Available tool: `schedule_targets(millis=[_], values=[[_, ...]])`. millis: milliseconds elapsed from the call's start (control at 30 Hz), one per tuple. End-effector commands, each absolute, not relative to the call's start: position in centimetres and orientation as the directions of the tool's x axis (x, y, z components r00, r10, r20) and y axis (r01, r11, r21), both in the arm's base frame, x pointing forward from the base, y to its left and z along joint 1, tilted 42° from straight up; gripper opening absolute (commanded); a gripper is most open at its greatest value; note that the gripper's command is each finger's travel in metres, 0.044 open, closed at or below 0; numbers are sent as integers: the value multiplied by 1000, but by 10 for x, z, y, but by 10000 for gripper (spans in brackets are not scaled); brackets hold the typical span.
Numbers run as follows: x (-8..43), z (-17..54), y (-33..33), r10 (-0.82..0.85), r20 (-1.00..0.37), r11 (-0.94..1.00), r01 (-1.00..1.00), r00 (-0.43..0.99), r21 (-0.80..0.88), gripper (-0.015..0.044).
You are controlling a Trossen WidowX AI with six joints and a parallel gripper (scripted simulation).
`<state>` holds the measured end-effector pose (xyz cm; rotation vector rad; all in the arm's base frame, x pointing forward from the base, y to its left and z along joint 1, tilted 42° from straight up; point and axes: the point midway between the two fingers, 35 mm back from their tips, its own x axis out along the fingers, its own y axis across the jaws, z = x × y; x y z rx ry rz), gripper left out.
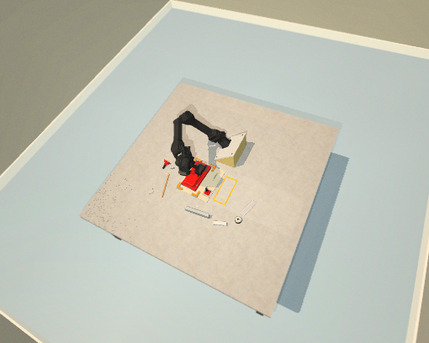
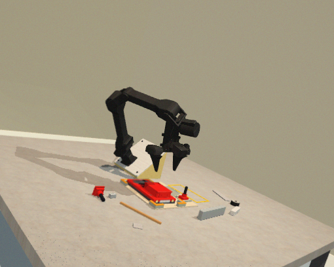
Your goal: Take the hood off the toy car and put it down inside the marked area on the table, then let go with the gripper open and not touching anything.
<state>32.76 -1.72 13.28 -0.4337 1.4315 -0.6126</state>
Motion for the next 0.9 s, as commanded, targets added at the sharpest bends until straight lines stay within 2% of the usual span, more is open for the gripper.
schedule_targets(millis=[0,867], values=[[328,131,-31,-665,-745,732,154,-51,-664,440],[329,120,-41,-665,-745,732,154,-51,-663,440]])
